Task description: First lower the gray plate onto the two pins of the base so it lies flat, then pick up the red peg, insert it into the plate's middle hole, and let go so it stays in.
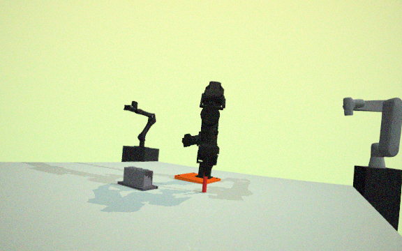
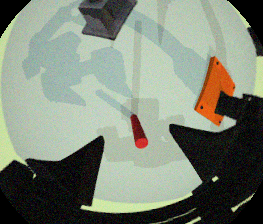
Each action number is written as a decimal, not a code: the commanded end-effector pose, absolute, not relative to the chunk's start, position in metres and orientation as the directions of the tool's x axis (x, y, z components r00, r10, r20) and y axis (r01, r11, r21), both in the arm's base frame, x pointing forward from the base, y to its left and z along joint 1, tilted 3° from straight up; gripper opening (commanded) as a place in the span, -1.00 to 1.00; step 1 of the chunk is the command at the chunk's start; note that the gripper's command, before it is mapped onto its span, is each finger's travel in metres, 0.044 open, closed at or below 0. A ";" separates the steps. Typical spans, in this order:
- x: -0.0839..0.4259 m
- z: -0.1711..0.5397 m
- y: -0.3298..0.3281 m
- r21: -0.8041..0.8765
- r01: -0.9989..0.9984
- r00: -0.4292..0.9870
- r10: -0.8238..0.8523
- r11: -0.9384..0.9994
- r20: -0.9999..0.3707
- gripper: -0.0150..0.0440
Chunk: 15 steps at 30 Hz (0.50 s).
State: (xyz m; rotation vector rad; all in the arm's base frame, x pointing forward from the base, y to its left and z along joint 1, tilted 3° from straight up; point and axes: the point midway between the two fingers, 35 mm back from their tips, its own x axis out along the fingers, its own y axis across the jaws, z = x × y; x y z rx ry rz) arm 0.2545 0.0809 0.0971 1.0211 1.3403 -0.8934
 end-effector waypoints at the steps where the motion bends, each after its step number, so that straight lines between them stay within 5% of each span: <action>1: 0.254 0.089 0.081 0.063 0.944 0.047 0.056 0.323 -0.997 1.00; 9: 0.254 0.079 0.081 0.063 0.944 0.047 0.056 0.323 -0.997 1.00; 15: 0.254 0.079 0.081 0.063 0.944 0.047 0.056 0.323 -0.997 0.47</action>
